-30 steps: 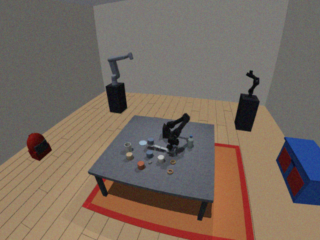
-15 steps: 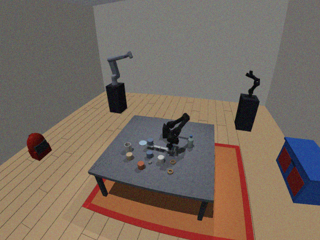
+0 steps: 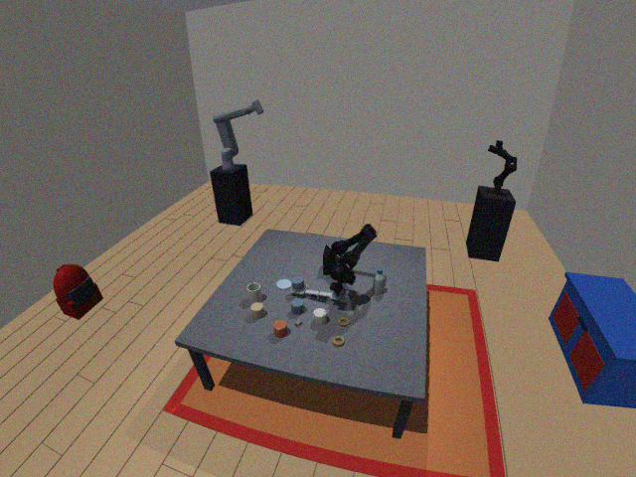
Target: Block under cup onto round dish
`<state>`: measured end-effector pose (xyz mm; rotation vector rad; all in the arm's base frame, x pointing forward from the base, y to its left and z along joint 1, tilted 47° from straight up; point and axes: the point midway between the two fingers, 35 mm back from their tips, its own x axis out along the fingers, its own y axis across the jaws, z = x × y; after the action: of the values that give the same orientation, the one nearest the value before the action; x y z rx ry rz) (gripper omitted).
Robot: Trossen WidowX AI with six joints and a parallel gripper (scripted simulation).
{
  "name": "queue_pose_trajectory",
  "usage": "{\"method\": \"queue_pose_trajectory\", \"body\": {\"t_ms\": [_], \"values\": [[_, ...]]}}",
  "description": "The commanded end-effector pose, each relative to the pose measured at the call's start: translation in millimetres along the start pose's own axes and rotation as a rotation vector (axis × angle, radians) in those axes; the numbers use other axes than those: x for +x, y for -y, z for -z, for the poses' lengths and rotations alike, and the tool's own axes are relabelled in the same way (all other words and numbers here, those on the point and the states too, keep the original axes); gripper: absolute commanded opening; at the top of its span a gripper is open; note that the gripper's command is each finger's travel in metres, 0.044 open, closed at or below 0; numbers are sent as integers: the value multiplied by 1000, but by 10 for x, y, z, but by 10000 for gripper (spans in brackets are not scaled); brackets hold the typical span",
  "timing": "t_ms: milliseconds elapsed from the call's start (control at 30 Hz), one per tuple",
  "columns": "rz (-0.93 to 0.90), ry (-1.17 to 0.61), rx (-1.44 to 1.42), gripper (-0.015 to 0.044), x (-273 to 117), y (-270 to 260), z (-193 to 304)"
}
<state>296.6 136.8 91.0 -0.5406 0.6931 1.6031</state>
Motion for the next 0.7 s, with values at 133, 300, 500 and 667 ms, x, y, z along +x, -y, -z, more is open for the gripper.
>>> {"method": "queue_pose_trajectory", "body": {"t_ms": [133,300,500,667], "values": [[15,5,-13,0,-136,43,-19],[15,4,-12,0,-199,43,-17],[14,4,-12,0,-276,40,-15],[14,4,-12,0,-340,37,-14]]}}
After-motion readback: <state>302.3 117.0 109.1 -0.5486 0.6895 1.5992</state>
